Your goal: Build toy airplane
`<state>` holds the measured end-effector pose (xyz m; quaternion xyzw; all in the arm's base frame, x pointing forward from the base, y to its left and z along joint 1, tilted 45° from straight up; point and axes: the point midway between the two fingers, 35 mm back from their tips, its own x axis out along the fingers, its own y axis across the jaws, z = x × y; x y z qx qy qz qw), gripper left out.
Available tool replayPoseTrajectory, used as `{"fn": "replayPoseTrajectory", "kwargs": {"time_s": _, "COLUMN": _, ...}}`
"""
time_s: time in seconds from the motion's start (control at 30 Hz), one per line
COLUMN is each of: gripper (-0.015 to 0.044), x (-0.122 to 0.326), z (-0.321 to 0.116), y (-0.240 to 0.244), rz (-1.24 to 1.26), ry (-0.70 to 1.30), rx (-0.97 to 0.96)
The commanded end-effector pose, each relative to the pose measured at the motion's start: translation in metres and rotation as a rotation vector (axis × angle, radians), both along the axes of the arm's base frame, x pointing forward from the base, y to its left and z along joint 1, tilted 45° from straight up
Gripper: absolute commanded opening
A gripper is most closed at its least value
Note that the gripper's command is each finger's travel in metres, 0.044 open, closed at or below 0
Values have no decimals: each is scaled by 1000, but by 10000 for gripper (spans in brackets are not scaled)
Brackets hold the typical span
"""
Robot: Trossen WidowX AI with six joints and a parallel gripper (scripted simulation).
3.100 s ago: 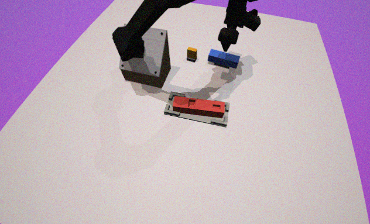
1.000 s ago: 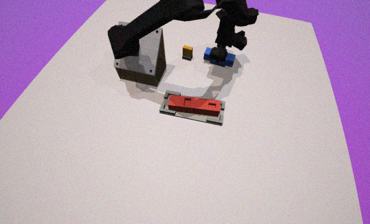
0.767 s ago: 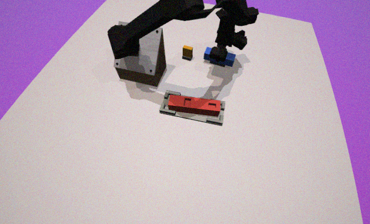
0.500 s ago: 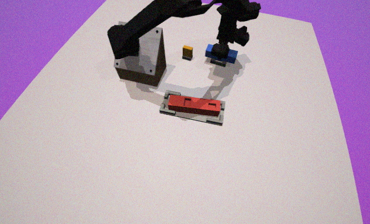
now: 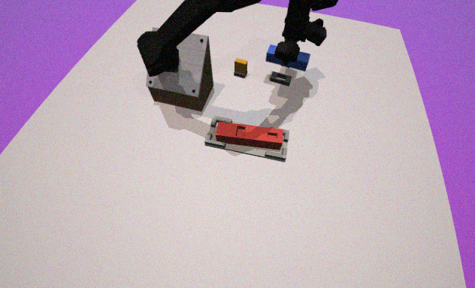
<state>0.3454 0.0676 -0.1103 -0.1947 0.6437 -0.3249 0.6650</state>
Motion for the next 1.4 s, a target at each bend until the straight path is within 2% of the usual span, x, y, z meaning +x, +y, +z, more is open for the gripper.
{"fn": "replayPoseTrajectory", "kwargs": {"time_s": 0.0, "gripper": 0, "x": 1, "z": 11, "y": 10, "rz": -7, "ry": -7, "rx": 4}}
{"fn": "replayPoseTrajectory", "kwargs": {"time_s": 0.6, "gripper": 0, "x": -4, "z": 48, "y": 41, "rz": -17, "ry": 11, "rx": -14}}
{"fn": "replayPoseTrajectory", "kwargs": {"time_s": 1.37, "gripper": 0, "x": -1, "z": 98, "y": -15, "rz": -243, "ry": -203, "rx": -7}}
